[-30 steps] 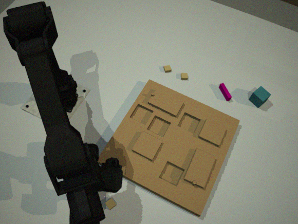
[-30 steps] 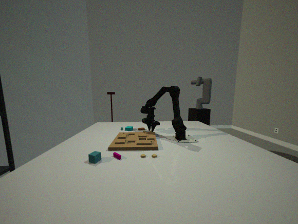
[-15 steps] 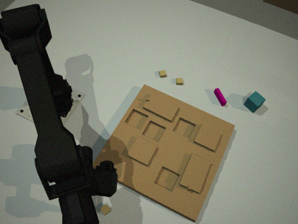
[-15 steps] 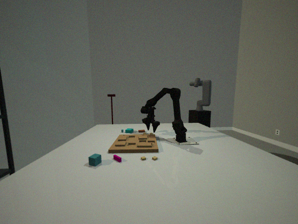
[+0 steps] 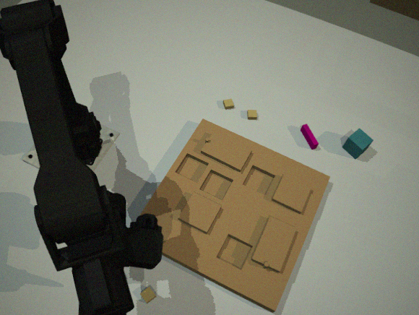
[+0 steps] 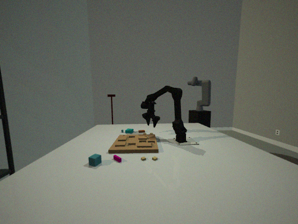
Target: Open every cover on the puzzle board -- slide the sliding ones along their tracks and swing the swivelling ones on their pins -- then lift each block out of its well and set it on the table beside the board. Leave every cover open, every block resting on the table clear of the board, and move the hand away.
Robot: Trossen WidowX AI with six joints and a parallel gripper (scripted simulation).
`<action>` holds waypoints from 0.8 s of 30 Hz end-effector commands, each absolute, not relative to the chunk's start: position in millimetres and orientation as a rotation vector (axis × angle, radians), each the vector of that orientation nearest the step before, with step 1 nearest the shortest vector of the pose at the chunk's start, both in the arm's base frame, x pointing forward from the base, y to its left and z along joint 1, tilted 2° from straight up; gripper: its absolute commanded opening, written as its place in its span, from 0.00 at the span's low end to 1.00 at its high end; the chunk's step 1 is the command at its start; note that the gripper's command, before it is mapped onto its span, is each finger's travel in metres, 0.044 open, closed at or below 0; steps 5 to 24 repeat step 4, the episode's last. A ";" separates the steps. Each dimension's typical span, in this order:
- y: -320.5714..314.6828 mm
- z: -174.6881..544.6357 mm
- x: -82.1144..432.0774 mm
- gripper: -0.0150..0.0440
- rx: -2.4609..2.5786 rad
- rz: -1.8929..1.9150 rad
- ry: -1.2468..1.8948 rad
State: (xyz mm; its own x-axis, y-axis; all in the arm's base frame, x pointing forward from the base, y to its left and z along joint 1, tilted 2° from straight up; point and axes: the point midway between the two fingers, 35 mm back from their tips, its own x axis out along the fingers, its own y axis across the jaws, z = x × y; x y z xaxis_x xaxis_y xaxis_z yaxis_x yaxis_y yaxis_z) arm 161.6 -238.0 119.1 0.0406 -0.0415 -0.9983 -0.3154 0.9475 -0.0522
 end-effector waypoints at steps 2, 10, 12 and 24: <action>-236.6 129.7 160.8 1.00 -0.292 0.217 1.518; -241.7 136.7 157.5 1.00 -0.253 0.137 1.517; -241.7 136.7 157.5 1.00 -0.253 0.137 1.517; -241.7 136.7 157.5 1.00 -0.253 0.137 1.517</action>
